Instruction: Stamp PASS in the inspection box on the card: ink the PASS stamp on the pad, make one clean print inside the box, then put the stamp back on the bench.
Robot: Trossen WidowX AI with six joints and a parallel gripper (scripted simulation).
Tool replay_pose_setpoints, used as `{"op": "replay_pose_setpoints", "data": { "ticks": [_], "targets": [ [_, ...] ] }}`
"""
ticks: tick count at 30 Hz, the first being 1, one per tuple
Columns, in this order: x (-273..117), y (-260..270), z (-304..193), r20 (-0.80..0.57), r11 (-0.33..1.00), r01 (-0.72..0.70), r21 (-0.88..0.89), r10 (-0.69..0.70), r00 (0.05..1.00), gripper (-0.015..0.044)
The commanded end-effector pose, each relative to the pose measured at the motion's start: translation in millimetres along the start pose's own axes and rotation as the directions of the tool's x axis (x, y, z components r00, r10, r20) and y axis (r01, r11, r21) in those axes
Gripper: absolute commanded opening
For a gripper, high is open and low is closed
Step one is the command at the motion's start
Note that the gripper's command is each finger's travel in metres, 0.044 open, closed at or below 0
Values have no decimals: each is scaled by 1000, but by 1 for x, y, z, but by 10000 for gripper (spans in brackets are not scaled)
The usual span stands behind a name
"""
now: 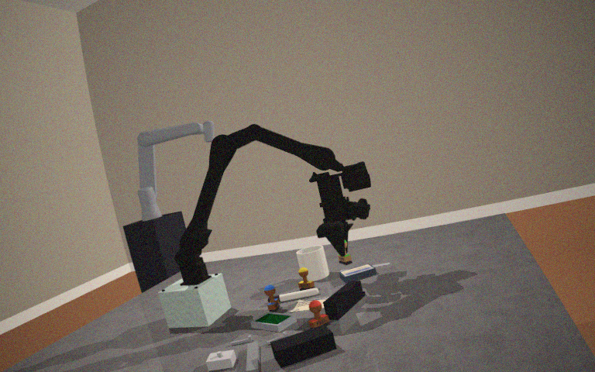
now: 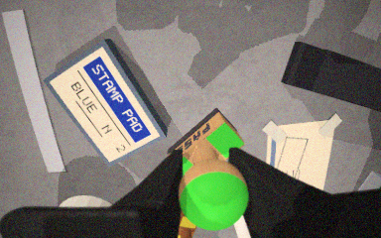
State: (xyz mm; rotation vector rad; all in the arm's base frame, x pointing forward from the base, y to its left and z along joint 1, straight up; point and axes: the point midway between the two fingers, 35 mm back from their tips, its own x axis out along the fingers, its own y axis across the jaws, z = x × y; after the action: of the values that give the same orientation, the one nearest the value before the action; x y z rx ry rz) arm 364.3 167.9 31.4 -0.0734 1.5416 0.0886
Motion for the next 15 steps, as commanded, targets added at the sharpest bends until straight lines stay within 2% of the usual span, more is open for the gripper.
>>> {"op": "replay_pose_setpoints", "data": {
  "ticks": [1, 6, 15],
  "targets": [
    [-5, 0, 1, 7, 1000, -1, 1, 1, 1000, 0],
    [-7, -5, 0, 6, 1000, 0, 1, 0, 1000, 0],
    [-11, -70, -15, 5, 1000, 5, 1, -5, 1000, 0]
  ]
}}
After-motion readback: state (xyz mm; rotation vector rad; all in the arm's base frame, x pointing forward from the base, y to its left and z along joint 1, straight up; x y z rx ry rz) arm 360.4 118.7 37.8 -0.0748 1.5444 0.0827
